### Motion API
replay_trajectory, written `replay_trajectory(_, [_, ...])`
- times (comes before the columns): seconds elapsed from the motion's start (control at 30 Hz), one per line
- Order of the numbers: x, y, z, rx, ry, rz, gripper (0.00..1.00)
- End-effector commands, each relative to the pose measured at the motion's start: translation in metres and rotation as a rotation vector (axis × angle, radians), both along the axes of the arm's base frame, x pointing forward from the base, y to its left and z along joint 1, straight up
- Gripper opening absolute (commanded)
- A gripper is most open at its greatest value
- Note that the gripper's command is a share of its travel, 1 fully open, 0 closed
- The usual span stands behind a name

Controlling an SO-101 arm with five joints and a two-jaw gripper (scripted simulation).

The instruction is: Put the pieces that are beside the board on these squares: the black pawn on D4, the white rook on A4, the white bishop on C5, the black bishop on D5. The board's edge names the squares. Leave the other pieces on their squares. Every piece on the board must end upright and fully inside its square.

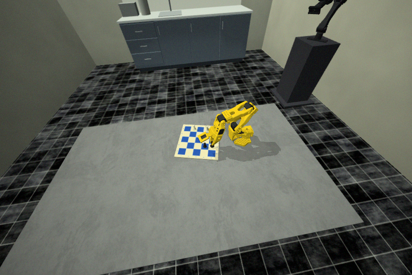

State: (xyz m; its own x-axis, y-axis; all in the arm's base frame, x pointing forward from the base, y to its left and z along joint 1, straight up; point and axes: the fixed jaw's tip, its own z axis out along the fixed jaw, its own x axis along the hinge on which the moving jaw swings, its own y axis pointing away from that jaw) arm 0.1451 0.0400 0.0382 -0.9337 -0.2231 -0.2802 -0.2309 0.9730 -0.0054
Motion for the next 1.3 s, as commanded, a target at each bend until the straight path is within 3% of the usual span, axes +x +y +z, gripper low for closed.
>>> replay_trajectory(0.0, [-0.0005,0.0013,0.0011,-0.002,0.004,0.015,0.0])
replay_trajectory(1.27, [-0.0001,0.0013,-0.0067,-0.002,0.004,0.015,0.0])
